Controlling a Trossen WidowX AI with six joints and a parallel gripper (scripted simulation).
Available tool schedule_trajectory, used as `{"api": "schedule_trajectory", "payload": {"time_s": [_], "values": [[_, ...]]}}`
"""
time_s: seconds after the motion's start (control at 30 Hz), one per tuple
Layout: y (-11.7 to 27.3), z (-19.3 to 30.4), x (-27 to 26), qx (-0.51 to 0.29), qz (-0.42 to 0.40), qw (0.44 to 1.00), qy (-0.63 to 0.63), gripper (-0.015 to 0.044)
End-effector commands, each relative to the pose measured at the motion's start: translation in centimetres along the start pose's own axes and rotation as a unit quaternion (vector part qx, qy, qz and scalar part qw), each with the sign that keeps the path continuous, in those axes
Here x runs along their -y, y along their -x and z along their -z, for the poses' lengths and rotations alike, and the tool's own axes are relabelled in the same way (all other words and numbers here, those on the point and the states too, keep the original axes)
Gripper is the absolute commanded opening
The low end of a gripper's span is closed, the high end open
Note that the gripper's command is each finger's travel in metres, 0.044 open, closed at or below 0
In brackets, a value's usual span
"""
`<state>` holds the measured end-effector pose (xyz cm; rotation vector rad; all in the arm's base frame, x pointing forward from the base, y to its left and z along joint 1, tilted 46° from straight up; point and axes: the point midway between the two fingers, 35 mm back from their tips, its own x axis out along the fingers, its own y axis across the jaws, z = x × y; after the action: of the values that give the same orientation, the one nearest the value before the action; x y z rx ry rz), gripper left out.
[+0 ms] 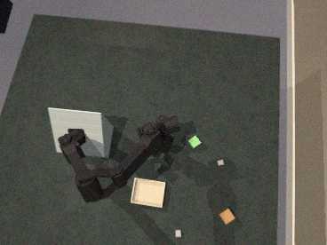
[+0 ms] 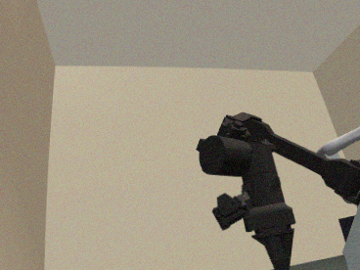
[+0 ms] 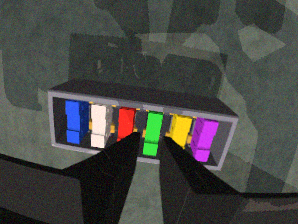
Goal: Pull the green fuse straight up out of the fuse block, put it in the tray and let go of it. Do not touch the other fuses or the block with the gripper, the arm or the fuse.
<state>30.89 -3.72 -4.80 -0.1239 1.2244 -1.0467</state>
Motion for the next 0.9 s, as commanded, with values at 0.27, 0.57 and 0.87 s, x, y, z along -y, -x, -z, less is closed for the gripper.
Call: {"api": "schedule_trajectory", "payload": {"time_s": [0.27,0.57,0.87], "values": [[-0.6,0.1,0.1,0.001,0.002,1.000,0.003,0.0062],[-1.4,0.1,0.1,0.001,0.002,1.000,0.003,0.0062],[-1.3,0.1,0.1,-0.001,0.001,1.000,0.001,0.0029]]}}
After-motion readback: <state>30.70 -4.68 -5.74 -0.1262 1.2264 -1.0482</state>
